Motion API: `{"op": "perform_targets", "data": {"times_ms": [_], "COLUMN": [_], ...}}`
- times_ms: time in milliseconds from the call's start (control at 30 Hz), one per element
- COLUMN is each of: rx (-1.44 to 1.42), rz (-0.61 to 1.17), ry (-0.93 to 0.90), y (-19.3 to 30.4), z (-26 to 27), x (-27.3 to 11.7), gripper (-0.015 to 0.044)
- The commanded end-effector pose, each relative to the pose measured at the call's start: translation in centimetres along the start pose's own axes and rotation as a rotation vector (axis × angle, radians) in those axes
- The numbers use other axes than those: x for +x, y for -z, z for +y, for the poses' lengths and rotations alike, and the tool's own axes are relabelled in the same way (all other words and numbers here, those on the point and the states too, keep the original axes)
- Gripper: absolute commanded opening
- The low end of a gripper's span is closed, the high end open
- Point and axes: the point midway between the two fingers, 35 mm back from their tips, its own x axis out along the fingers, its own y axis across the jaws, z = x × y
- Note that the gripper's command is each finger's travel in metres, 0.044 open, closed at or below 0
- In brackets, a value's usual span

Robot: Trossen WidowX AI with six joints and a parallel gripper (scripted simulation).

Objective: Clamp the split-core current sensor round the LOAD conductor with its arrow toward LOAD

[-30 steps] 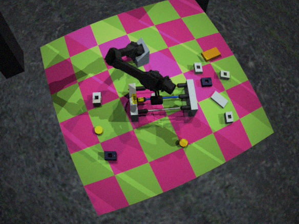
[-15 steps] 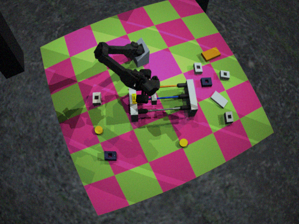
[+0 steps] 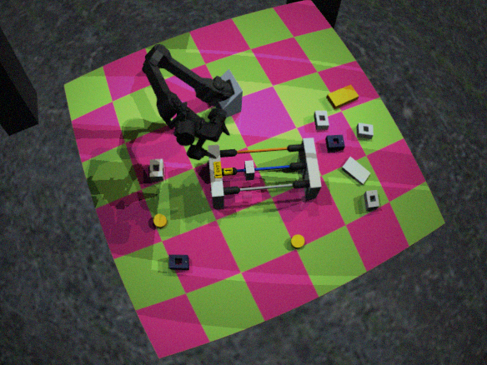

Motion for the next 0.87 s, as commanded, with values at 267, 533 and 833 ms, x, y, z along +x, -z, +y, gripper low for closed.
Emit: {"op": "perform_targets", "data": {"times_ms": [267,533,833], "rx": [0.060,0.060,0.044], "rz": [-0.165,-0.165,-0.120], "ry": [0.097,0.097,0.067], "y": [1.0,1.0,0.9], "z": [0.8,0.8,0.7], "x": [-1.1,-1.1,-0.8], "gripper": [0.0440,0.0440,0.0440]}}
